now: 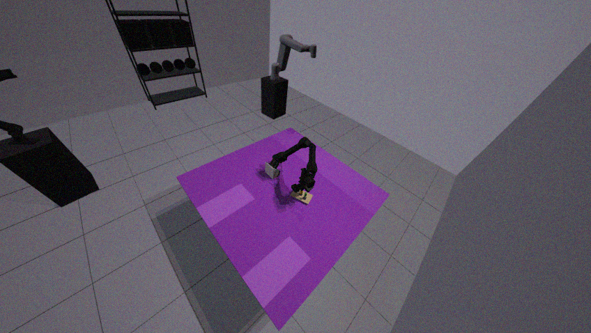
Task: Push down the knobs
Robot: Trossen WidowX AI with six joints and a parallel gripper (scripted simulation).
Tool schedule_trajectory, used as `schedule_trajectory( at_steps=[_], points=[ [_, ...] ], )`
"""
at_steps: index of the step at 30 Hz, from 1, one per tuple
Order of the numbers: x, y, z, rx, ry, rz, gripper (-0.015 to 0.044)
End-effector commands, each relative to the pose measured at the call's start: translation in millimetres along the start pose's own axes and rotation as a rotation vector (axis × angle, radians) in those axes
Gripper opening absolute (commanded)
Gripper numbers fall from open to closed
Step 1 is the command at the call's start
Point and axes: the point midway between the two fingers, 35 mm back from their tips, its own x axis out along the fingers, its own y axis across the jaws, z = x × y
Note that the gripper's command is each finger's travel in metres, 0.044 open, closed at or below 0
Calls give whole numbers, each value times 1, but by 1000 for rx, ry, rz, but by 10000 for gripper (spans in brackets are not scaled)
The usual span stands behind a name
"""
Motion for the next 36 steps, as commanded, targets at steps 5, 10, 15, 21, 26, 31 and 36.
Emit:
schedule_trajectory(
  at_steps=[5,10,15,21,26,31,36],
  points=[
    [1,2,2,-15,14,6,0],
    [-7,2,2,-15,14,5,0],
    [-15,2,2,-15,14,5,0],
    [-14,3,1,-11,19,9,53],
    [-14,3,1,-11,19,9,184],
    [-25,-1,4,-37,-14,9,105],
    [-38,0,18,-33,-9,7,0]
  ],
)
